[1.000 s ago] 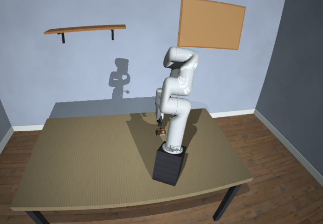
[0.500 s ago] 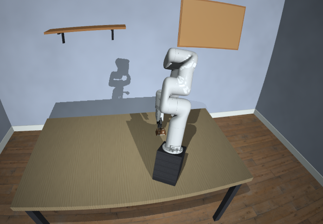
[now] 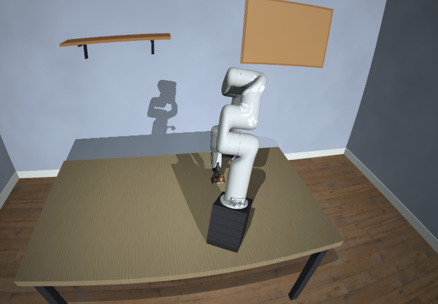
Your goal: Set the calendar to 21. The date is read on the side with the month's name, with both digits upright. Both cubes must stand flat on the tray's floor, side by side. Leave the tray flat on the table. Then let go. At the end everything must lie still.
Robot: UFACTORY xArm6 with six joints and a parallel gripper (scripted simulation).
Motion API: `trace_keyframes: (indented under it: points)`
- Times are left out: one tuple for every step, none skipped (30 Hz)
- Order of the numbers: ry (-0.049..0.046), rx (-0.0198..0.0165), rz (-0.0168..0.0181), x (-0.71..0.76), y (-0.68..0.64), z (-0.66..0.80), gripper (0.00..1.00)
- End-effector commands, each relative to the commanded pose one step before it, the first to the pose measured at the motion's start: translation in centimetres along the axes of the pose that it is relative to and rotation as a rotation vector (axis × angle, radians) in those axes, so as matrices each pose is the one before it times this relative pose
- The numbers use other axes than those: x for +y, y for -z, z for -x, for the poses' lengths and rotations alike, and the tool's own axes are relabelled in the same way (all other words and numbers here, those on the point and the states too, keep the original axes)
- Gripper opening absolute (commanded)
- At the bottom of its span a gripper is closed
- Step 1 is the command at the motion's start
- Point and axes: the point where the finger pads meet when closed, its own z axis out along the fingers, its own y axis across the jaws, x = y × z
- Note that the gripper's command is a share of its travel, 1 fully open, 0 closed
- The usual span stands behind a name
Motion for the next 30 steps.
trace_keyframes:
  points:
    - [-0.00033, 0.00071, -0.00657, -0.123, -0.297, 0.015, 0.49]
    - [0.0, 0.0, 0.0, 0.0, 0.0, 0.0, 0.49]
    - [0.0, -0.00002, 0.00001, 0.002, -0.127, 0.001, 0.49]
    - [0.0, 0.00002, -0.00001, 0.0, -0.121, 0.001, 0.49]
    - [0.0, 0.00001, 0.0, 0.001, -0.113, 0.001, 0.49]
    - [0.0, -0.00001, 0.0, 0.002, -0.105, 0.001, 0.49]
    - [0.0, -0.00002, 0.00001, 0.002, -0.096, 0.0, 0.49]
    - [0.0, 0.00001, 0.0, 0.0, -0.089, 0.001, 0.49]
    - [0.0, 0.00001, 0.0, 0.0, -0.08, 0.001, 0.49]
    - [0.0, 0.0, 0.0, 0.0, -0.071, 0.001, 0.49]
    - [0.0, 0.0, 0.0, 0.001, -0.061, 0.0, 0.49]
    - [0.0, 0.0, 0.0, 0.001, -0.052, 0.0, 0.49]
    - [0.0, -0.00001, 0.0, 0.001, -0.044, 0.0, 0.49]
    - [0.0, -0.00001, 0.0, 0.001, -0.035, 0.0, 0.49]
    - [0.0, -0.00001, 0.0, 0.001, -0.028, 0.0, 0.49]
    - [0.0, 0.0, 0.0, 0.0, -0.021, 0.0, 0.49]
    - [0.0, 0.0, 0.0, 0.0, -0.014, 0.0, 0.49]
    - [0.0, 0.0, 0.0, 0.0, 0.0, 0.0, 0.49]
    - [0.0, 0.0, 0.0, 0.0, 0.0, 0.0, 0.49]
    - [0.0, 0.0, 0.0, 0.0, -0.009, 0.0, 0.49]
    - [0.0, 0.0, 0.0, 0.0, -0.005, 0.0, 0.49]
    - [0.0, 0.0, 0.0, 0.0, -0.002, 0.0, 0.49]
    - [0.0, 0.0, 0.0, 0.0, 0.0, 0.0, 0.49]
    - [0.0, 0.0, 0.0, 0.0, 0.0, 0.0, 0.49]
    - [0.0, 0.0, 0.0, 0.0, 0.0, 0.0, 0.49]
    - [0.0, 0.0, 0.0, 0.0, 0.0, 0.0, 0.49]
    - [0.0, 0.0, 0.0, 0.0, 0.0, 0.0, 0.49]
    - [0.0, 0.0, 0.0, 0.0, 0.0, 0.0, 0.49]
    - [0.0, 0.0, 0.0, 0.0, 0.0, 0.0, 0.49]
    - [0.0, 0.0, 0.0, 0.0, 0.0, 0.0, 0.49]
